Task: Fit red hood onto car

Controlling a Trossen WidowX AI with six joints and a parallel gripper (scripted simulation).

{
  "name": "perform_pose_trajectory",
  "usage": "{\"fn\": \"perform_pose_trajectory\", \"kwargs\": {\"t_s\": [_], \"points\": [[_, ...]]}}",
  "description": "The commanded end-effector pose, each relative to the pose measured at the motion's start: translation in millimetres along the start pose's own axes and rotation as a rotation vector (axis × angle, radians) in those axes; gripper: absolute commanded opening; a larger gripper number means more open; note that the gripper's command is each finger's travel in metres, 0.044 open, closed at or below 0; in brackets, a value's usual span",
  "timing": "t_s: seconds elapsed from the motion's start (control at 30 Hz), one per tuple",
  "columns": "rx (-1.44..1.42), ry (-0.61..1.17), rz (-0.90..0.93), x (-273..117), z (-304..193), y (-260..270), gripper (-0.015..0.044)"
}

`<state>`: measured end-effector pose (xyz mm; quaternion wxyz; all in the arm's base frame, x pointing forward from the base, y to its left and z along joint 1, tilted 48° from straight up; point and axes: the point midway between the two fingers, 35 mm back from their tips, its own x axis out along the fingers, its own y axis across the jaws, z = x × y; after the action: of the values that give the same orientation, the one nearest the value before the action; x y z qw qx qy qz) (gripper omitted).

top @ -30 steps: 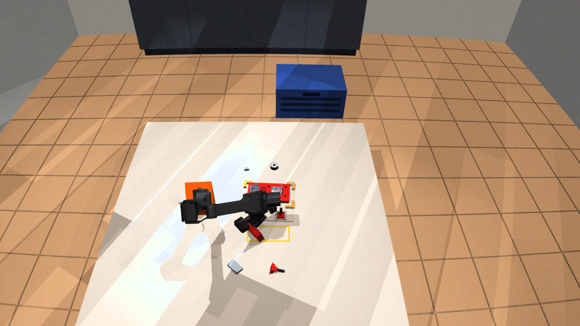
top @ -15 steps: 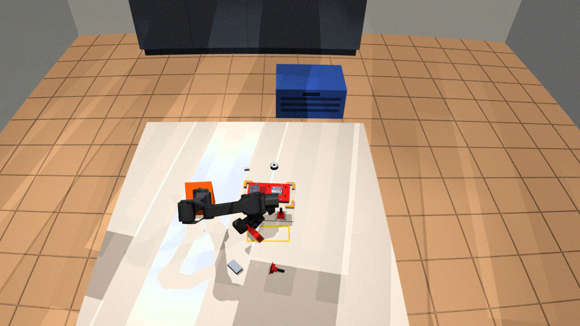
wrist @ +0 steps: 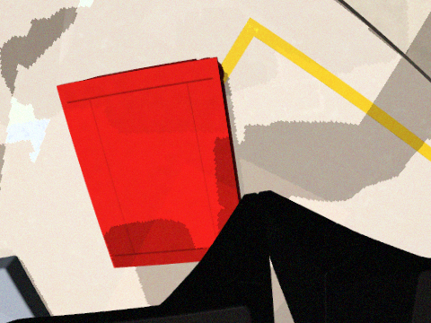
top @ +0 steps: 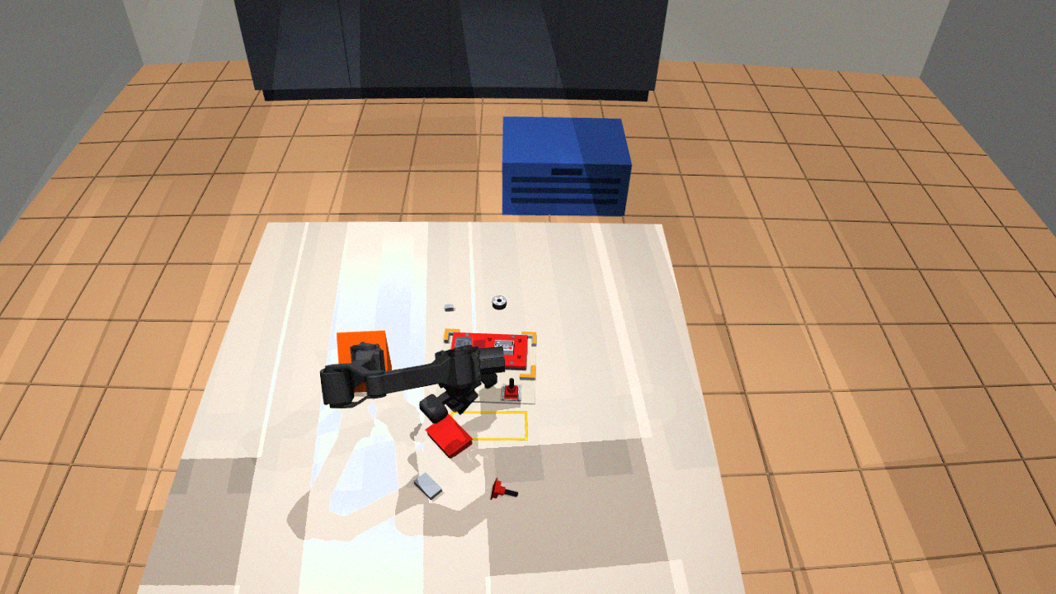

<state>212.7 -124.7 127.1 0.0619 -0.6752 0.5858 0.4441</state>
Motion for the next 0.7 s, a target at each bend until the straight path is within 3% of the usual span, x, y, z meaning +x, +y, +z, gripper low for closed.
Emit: {"fn": "perform_pose_trajectory", "kwargs": {"t_s": [0.0, 0.13, 0.67], "points": [[0.007, 0.004, -0.015, -32, -2, -5, 0.0], [0.007, 0.01, -0.009, -64, -1, -3, 0.0], [0.006, 0.015, -0.02, -59, -2, -3, 0.0]]}}
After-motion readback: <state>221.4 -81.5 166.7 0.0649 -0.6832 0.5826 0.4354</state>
